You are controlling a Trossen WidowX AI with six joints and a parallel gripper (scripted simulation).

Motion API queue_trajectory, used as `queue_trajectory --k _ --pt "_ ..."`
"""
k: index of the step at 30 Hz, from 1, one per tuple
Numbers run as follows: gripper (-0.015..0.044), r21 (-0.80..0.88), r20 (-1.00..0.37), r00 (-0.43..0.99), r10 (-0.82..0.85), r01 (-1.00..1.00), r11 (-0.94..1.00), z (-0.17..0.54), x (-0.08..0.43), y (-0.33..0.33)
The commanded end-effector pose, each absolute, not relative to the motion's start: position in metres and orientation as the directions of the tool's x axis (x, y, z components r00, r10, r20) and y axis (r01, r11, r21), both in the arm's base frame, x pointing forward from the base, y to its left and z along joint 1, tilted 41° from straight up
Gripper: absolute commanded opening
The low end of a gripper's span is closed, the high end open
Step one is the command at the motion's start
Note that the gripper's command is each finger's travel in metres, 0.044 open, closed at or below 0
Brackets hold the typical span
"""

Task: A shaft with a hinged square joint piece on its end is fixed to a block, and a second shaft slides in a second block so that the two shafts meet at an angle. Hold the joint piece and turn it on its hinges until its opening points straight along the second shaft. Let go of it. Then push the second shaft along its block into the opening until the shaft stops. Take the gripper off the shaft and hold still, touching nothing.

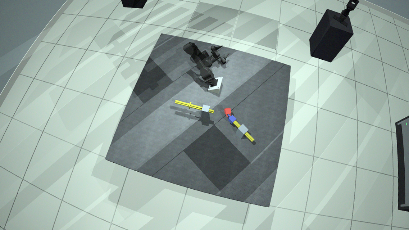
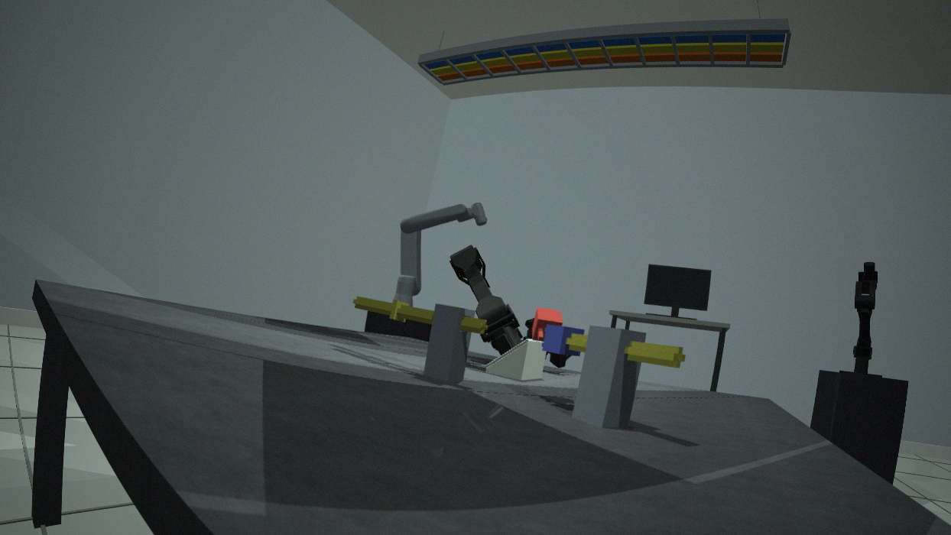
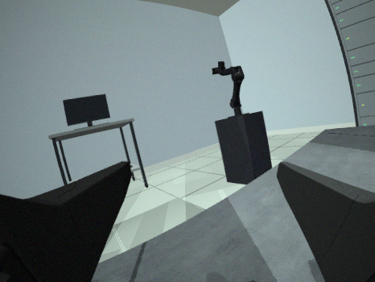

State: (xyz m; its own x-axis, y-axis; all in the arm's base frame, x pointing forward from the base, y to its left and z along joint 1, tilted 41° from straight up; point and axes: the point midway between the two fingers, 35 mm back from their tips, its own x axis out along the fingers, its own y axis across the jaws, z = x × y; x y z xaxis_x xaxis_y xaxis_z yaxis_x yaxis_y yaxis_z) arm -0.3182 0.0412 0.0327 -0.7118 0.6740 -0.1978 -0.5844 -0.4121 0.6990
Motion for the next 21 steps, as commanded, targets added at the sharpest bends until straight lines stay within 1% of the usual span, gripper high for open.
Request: queue_trajectory --k 1,12,21 --pt "0.0440 0.697 -0.190 -0.762 0.619 -0.549 -0.461 0.042 -0.332 0.024" --pt "0.0440 0.688 -0.164 -0.871 0.463 -0.438 -0.579 0.068 -0.360 -0.026" --pt "0.0440 0.685 -0.126 -0.945 0.302 -0.303 -0.663 0.097 -0.375 -0.077"
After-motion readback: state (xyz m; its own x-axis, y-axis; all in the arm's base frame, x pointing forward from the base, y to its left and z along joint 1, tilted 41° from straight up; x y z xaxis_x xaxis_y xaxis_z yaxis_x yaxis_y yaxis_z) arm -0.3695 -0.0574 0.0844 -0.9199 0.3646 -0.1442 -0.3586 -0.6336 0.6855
